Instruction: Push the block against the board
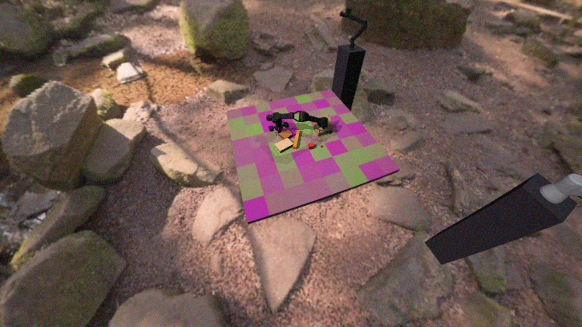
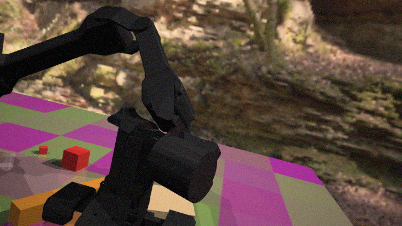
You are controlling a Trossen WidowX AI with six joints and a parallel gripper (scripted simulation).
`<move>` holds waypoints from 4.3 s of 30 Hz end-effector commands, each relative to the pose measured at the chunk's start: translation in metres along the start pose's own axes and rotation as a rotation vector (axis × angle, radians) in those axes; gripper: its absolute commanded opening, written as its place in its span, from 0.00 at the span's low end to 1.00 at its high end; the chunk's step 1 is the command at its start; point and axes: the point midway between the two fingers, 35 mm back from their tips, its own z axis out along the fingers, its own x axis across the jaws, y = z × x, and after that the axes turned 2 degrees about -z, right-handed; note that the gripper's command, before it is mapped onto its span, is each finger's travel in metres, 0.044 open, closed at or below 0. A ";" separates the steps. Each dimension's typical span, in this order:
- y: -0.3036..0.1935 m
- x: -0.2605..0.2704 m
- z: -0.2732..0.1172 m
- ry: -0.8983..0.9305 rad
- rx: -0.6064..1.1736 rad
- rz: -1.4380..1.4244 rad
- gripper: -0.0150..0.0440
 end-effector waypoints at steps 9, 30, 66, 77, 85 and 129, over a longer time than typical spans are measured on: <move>0.022 0.003 -0.002 0.007 -0.003 -0.005 0.25; 0.034 0.001 -0.057 0.007 -0.005 -0.006 0.25; 0.022 -0.054 -0.001 0.004 -0.003 -0.402 0.25; 0.011 -0.057 -0.001 0.004 -0.003 -0.401 0.25; 0.003 -0.059 -0.001 0.004 -0.003 -0.401 0.25; 0.007 -0.053 -0.001 0.004 -0.004 -0.401 0.25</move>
